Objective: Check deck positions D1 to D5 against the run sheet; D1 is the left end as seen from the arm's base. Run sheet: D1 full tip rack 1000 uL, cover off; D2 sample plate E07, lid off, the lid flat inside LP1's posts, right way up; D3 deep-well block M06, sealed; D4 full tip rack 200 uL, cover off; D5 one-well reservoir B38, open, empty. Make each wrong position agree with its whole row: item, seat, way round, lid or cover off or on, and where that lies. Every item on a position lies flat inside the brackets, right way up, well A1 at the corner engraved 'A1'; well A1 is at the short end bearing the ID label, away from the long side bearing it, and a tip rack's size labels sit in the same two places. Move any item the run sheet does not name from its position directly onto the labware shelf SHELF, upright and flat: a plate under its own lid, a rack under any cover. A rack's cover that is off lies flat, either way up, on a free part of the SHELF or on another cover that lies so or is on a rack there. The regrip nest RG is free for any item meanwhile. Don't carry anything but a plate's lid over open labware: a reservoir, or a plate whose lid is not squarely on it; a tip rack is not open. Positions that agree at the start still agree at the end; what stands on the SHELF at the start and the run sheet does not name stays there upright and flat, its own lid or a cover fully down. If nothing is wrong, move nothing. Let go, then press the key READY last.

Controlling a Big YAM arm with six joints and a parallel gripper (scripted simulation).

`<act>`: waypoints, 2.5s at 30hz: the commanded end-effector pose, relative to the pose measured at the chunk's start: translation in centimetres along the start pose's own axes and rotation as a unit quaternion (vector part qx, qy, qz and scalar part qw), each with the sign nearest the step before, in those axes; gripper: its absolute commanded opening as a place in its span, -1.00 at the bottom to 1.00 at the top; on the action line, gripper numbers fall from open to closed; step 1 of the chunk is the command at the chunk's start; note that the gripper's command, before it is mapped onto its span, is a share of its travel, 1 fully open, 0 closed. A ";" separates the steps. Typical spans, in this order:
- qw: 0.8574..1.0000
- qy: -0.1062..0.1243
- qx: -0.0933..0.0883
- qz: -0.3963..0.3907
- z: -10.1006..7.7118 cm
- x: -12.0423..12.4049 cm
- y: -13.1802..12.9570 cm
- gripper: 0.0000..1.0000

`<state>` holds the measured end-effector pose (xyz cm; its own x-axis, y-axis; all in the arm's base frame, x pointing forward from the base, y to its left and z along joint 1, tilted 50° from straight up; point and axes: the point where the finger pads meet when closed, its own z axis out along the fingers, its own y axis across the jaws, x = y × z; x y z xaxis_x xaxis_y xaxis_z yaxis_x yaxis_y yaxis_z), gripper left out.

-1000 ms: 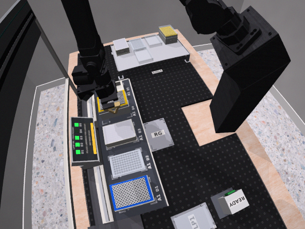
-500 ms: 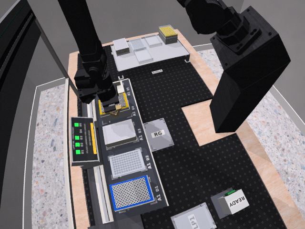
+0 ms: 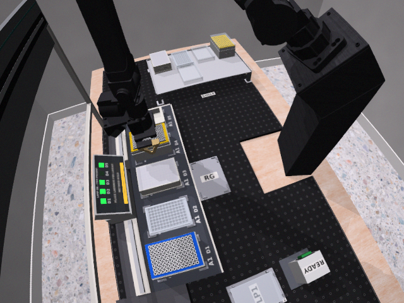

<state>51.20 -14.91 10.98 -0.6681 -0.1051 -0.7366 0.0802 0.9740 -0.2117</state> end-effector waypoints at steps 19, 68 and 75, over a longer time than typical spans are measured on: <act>1.000 -0.010 0.002 0.000 -0.5 -0.6 -0.1 -1.00; 1.000 -0.009 0.002 0.000 0.6 -0.6 -0.1 1.00; 1.000 -0.009 0.002 0.000 0.6 -0.6 -0.1 1.00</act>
<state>51.84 -15.07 10.26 -0.6670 -0.1054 -0.7376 0.0806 0.9739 -0.2121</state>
